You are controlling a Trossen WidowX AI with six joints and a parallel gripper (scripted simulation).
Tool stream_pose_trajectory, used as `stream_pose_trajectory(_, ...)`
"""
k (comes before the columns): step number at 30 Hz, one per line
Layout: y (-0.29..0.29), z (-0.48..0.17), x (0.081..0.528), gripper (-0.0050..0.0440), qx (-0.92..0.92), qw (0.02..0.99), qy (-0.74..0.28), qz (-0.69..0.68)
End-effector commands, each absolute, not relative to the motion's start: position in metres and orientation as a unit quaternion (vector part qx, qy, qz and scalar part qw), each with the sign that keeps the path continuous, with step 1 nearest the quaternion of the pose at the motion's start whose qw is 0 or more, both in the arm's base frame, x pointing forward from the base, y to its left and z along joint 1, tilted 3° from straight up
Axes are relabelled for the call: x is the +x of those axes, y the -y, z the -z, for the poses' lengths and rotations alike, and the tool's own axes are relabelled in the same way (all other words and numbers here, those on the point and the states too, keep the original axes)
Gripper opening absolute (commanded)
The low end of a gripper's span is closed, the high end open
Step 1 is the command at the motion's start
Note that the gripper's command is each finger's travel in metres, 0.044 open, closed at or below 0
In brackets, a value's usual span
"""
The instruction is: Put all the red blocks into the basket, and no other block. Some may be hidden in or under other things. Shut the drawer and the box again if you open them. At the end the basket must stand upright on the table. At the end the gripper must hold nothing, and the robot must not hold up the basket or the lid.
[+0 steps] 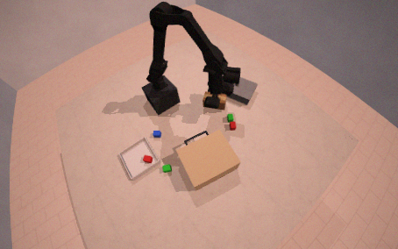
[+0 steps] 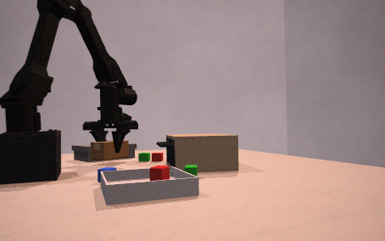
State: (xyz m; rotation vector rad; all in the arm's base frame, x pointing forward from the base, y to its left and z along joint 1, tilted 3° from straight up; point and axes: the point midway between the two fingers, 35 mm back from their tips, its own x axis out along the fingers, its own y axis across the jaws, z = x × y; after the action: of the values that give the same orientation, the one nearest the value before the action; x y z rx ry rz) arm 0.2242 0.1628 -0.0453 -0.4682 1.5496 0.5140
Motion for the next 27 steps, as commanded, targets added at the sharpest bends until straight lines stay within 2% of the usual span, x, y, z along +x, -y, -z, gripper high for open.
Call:
stream_pose_trajectory(1,-0.1620,0.0515,0.2223,0.0000,-0.207,0.658,-0.688,-0.226)
stream_pose_trajectory(23,-0.1621,0.0614,0.2218,0.0000,-0.207,0.658,-0.688,-0.226)
stream_pose_trajectory(24,-0.1621,0.0614,0.2218,0.0440,-0.207,0.658,-0.688,-0.226)
stream_pose_trajectory(27,-0.1621,0.0614,0.2218,0.0440,-0.207,0.658,-0.688,-0.226)
